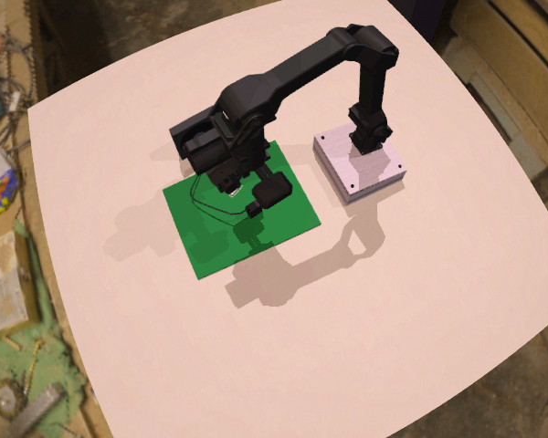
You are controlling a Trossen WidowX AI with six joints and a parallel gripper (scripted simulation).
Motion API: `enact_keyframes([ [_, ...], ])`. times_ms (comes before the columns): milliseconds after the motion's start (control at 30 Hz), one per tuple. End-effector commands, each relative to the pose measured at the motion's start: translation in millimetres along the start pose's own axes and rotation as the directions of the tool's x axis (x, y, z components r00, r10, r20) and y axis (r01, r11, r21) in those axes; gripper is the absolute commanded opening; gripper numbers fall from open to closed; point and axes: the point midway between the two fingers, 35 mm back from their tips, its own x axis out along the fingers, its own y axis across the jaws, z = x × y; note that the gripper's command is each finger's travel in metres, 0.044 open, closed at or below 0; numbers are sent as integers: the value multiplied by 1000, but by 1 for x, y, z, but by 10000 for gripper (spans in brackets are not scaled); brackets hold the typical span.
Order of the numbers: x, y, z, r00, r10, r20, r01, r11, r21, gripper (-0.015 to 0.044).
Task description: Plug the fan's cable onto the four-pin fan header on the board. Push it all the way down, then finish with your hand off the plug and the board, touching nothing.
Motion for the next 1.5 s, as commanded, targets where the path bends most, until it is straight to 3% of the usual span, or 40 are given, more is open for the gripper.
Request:
enact_keyframes([
  [0,-1,1,0,1000,9,-6,-9,999,-32,440],
  [133,22,1,3,1000,9,-5,-9,999,-32,440],
  [333,97,1,0,1000,9,-6,-9,999,-32,440],
  [1467,144,2,-1,1000,9,-6,-9,999,-32,440],
])
